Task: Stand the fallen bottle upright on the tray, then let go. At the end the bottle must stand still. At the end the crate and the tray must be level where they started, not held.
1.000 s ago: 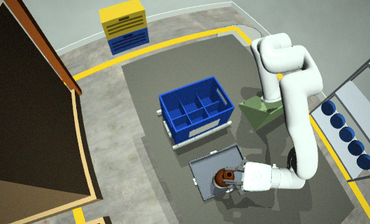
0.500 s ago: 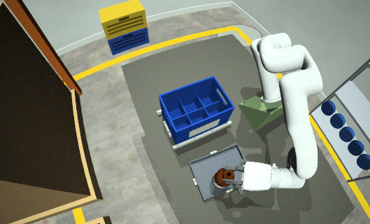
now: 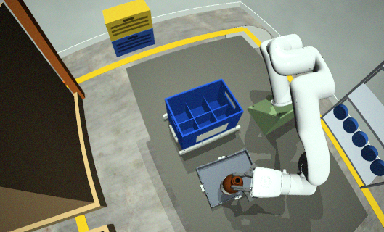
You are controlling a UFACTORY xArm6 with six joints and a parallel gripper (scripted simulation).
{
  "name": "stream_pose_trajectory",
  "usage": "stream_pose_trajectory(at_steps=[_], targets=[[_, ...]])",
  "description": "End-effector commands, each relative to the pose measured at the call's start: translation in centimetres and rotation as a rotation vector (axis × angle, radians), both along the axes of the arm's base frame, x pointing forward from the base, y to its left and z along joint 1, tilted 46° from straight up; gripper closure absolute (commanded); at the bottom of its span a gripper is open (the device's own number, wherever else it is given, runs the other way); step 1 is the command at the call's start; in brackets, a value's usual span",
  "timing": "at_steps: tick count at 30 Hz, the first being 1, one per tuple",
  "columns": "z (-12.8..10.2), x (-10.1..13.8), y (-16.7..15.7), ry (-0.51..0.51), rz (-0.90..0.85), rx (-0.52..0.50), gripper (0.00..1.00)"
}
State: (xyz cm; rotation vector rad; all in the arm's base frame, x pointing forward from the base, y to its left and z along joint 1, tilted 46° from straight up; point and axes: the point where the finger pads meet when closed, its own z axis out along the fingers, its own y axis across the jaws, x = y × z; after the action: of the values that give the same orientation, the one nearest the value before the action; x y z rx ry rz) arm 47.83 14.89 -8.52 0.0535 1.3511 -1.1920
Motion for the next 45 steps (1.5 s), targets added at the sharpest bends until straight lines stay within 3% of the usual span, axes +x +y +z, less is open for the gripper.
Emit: stream_pose_trajectory(at_steps=[1,45], targets=[[0.1,0.1,0.2,-0.003,0.001,0.003,1.0],[-2.1,-0.2,-2.2,-0.003,0.001,0.003,1.0]])
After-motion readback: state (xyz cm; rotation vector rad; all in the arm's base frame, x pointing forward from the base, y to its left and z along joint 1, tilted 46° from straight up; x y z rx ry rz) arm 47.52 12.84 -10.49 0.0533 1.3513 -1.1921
